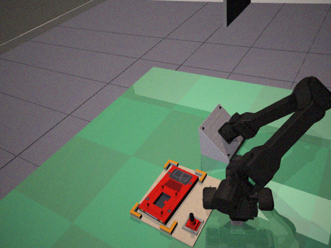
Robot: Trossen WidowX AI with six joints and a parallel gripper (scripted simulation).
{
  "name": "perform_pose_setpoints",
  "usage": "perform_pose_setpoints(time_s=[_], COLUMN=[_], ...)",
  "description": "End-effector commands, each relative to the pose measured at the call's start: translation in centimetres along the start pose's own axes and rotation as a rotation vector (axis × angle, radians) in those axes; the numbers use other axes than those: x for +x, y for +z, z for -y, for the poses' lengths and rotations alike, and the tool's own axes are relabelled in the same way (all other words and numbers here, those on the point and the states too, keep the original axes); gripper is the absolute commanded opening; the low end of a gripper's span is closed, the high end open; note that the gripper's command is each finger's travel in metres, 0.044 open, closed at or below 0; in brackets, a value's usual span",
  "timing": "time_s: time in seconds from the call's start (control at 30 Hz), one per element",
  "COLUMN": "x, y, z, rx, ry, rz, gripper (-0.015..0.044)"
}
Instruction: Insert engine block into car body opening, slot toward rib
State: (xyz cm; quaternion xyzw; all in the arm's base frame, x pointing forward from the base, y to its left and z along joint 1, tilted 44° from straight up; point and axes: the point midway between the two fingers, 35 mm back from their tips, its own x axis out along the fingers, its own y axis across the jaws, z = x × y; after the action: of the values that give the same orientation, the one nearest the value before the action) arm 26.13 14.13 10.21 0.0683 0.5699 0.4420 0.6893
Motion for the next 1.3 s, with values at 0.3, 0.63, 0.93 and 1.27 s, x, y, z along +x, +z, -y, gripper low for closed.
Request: perform_pose_setpoints(time_s=[0.3,0.63,0.93,1.27], x=[-3.6,-6.8,-9.6,-12.3], y=[0.5,0.6,0.4,0.1], z=[0.5,0.6,0.5,0.1], rx=[-0.002,-0.001,-0.001,-0.001], ry=[-0.01,-0.012,-0.009,-0.003], rz=[0.0,-0.003,-0.003,0.0], gripper=[0.0,0.0,0.0,0.0])
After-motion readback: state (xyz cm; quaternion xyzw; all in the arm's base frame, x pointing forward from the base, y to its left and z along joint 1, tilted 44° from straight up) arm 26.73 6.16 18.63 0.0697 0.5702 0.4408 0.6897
